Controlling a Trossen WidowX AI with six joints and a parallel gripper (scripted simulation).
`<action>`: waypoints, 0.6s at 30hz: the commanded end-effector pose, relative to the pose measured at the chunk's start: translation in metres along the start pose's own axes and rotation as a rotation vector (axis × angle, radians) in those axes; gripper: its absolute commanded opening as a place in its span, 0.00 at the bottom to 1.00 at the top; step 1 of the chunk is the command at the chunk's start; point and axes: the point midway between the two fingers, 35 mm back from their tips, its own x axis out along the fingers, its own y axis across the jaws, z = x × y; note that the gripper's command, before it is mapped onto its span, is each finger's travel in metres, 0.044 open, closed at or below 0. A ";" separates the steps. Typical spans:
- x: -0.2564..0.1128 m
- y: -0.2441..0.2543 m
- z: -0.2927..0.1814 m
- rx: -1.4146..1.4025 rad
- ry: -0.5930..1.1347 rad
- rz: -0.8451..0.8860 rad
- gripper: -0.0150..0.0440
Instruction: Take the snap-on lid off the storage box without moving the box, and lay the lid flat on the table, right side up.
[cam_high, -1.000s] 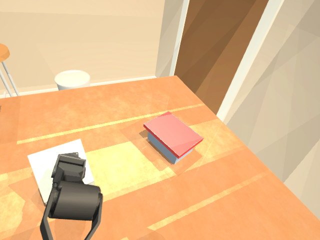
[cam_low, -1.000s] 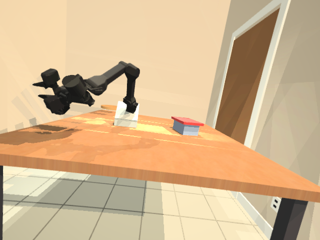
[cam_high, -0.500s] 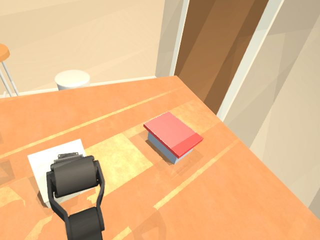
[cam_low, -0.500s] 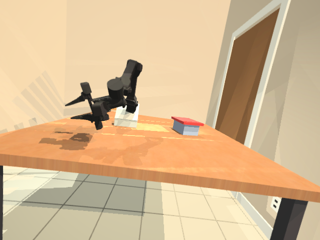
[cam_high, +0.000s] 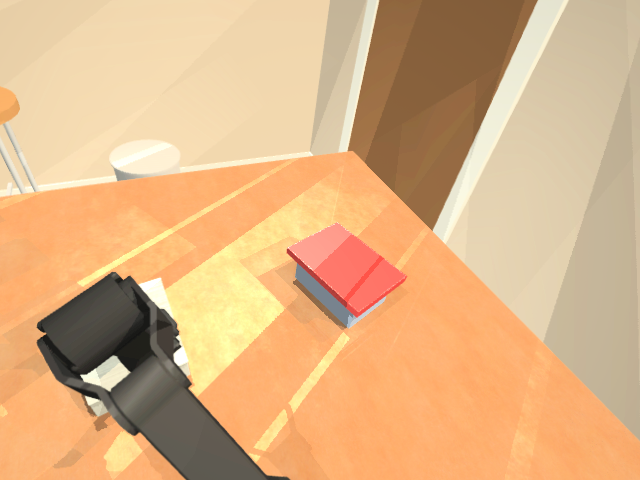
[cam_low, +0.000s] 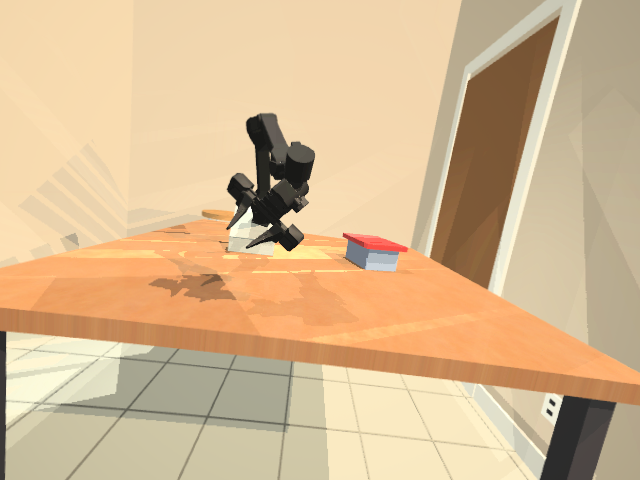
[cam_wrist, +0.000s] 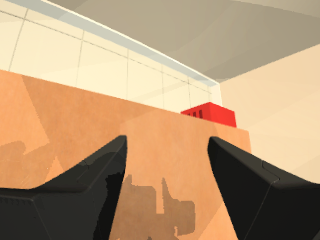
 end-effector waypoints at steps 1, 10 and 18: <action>-0.032 0.034 0.006 0.130 -0.039 0.151 0.65; -0.112 0.112 -0.005 0.319 -0.028 0.495 0.65; -0.198 0.169 -0.038 0.409 0.062 0.795 0.65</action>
